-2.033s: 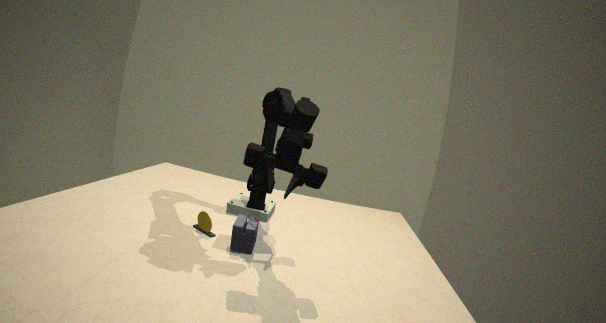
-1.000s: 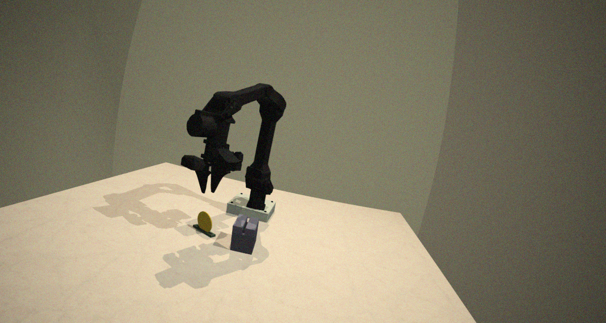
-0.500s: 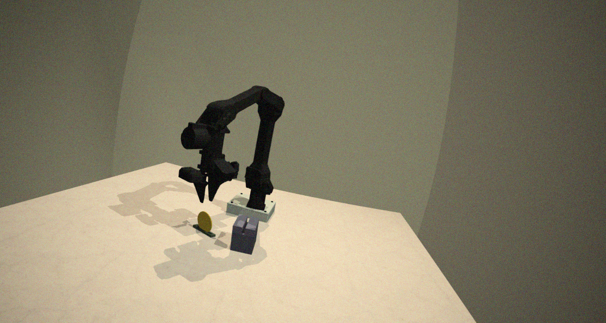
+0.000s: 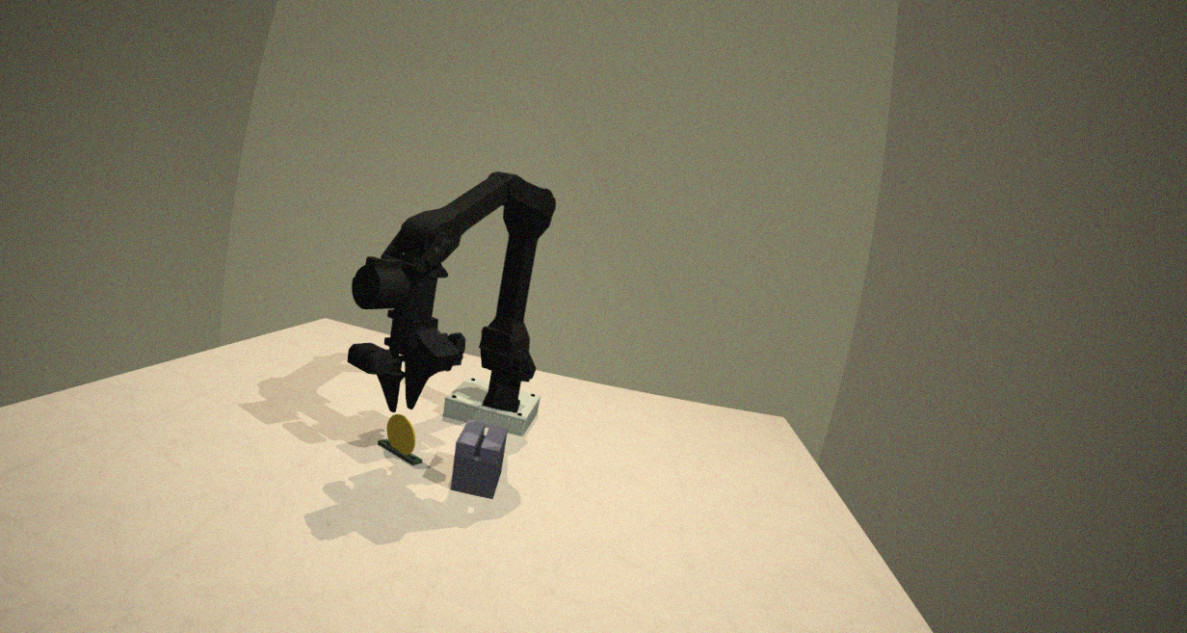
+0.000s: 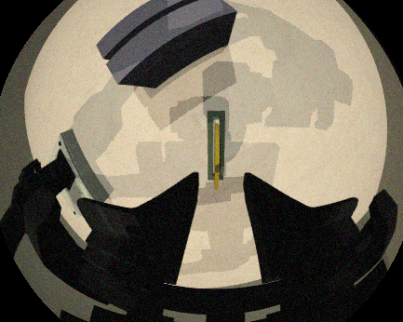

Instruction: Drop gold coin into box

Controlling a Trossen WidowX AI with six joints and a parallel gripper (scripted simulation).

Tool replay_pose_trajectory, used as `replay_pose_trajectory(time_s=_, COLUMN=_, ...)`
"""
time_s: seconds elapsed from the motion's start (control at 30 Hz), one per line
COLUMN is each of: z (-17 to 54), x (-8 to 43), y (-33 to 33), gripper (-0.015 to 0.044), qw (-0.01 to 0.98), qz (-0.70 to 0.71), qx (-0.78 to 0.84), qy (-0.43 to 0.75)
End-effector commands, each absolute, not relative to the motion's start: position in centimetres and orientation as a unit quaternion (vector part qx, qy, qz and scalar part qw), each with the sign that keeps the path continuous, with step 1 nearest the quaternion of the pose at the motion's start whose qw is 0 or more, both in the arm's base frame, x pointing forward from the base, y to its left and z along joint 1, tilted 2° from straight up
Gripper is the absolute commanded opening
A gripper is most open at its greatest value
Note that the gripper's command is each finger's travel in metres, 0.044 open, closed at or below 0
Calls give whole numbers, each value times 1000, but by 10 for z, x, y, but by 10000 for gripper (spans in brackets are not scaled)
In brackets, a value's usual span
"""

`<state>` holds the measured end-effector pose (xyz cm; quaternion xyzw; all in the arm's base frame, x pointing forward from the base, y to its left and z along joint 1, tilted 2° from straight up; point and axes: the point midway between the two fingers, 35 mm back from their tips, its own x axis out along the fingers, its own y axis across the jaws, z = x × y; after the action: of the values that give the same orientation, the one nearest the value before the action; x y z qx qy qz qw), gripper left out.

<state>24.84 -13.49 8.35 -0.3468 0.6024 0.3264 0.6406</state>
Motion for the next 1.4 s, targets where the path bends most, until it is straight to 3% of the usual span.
replay_pose_trajectory(time_s=0.0, z=75, x=249, y=-134, gripper=161, qw=640, qz=329, qx=-346, qy=602)
replay_pose_trajectory(time_s=1.2, z=20, x=250, y=-133, gripper=161, qw=640, qz=329, qx=-346, qy=602)
replay_pose_trajectory(time_s=1.37, z=20, x=250, y=-133, gripper=29, qw=640, qz=329, qx=-346, qy=602)
